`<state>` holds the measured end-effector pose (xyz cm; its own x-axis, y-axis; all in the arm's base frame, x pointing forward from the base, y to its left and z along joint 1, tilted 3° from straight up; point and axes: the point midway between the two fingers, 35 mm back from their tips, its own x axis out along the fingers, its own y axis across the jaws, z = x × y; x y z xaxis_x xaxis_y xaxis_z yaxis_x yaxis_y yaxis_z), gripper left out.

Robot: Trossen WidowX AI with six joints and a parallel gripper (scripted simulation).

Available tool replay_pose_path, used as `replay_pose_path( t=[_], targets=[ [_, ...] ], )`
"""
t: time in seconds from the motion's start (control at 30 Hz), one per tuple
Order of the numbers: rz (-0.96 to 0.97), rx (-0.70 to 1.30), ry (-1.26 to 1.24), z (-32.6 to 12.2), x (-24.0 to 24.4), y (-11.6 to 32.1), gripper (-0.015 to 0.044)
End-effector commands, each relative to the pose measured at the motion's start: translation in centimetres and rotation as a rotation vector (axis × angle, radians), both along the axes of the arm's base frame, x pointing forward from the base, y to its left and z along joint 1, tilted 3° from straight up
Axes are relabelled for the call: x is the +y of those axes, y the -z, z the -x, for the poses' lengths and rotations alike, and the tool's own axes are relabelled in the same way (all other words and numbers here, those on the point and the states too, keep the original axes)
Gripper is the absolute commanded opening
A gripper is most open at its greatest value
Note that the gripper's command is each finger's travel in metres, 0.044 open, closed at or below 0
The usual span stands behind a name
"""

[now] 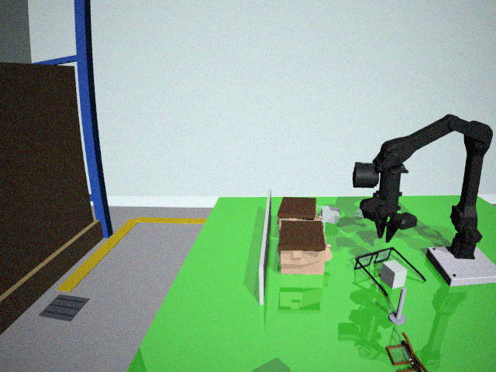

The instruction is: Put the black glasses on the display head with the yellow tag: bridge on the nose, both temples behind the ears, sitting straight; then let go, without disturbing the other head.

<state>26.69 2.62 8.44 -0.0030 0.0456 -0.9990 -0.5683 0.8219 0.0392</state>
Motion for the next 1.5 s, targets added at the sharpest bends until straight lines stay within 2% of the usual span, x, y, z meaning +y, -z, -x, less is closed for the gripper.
replay_pose_path(
  t=[0.0, 1.47],
  targets=[
    [0.000, 0.000, 0.004, 0.1, 0.0, 0.0, 0.0140],
    [0.000, 0.000, 0.004, 0.1, 0.3, 5.9, 0.0140]
  ],
)
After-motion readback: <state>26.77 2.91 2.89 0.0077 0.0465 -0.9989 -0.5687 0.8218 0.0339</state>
